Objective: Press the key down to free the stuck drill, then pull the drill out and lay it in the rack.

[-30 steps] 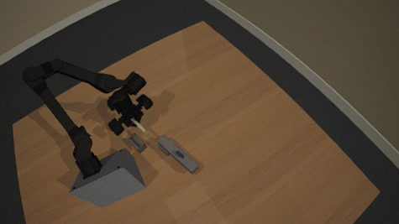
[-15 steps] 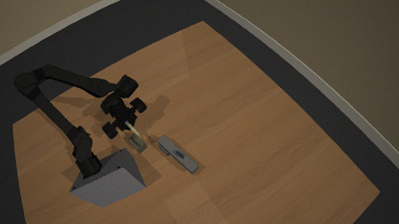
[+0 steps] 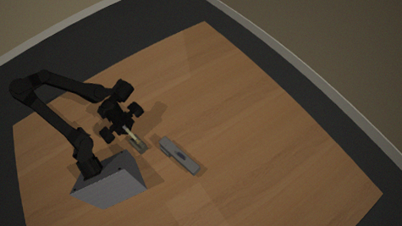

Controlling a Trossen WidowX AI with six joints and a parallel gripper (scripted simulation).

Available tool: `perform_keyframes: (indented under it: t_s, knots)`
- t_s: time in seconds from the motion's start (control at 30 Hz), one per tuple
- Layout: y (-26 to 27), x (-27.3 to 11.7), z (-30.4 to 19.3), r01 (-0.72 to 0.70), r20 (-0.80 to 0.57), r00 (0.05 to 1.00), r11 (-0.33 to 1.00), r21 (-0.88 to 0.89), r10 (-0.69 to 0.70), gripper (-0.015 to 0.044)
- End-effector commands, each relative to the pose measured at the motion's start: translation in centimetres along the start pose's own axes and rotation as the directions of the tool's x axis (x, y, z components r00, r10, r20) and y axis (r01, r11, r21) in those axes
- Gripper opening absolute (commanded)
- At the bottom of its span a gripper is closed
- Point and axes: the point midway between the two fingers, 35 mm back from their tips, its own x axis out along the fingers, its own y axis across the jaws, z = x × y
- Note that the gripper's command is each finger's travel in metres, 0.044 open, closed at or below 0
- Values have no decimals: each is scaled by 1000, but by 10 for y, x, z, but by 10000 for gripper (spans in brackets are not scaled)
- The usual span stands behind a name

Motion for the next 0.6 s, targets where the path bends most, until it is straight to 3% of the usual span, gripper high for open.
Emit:
perform_keyframes:
  t_s: [0.0, 0.57]
  knots:
    - [1, 7, -1, -3, -5, 1000, 1000, 6, 3, 0]
    - [2, 27, -2, -3, -5, 1000, 1000, 7, 3, 0]
